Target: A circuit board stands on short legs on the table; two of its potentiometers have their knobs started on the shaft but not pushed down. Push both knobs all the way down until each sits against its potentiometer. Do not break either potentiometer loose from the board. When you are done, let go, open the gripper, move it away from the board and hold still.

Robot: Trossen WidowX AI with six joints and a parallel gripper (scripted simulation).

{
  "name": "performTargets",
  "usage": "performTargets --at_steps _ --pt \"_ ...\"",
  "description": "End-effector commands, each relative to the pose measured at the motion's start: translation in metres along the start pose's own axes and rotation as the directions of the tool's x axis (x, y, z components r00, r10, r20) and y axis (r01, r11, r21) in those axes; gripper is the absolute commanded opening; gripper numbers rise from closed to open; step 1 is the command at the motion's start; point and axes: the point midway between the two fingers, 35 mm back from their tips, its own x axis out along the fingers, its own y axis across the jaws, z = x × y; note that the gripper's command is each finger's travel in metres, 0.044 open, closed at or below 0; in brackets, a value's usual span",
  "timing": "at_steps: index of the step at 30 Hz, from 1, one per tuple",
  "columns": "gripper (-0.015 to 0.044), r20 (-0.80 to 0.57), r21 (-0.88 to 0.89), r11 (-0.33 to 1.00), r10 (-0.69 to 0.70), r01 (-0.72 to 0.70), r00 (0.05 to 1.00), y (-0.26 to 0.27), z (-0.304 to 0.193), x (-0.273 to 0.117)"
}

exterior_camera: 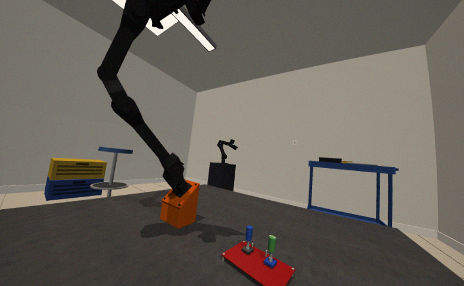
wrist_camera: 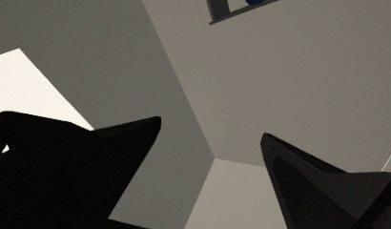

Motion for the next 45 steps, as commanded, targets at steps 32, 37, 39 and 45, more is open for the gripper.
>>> performTargets --at_steps 32,37,39,45 --pt "0.0 0.104 -0.495 0.721 -0.505 0.485 0.857 -0.208 -0.024 0.096" --pt "0.0 0.134 -0.561 0.6 -0.614 0.57 0.778 -0.26 -0.022 0.101" --pt "0.0 0.147 -0.584 0.547 -0.655 0.599 0.741 -0.281 -0.02 0.102" --pt "0.0 0.186 -0.642 0.381 -0.765 0.665 0.617 -0.343 -0.012 0.097"
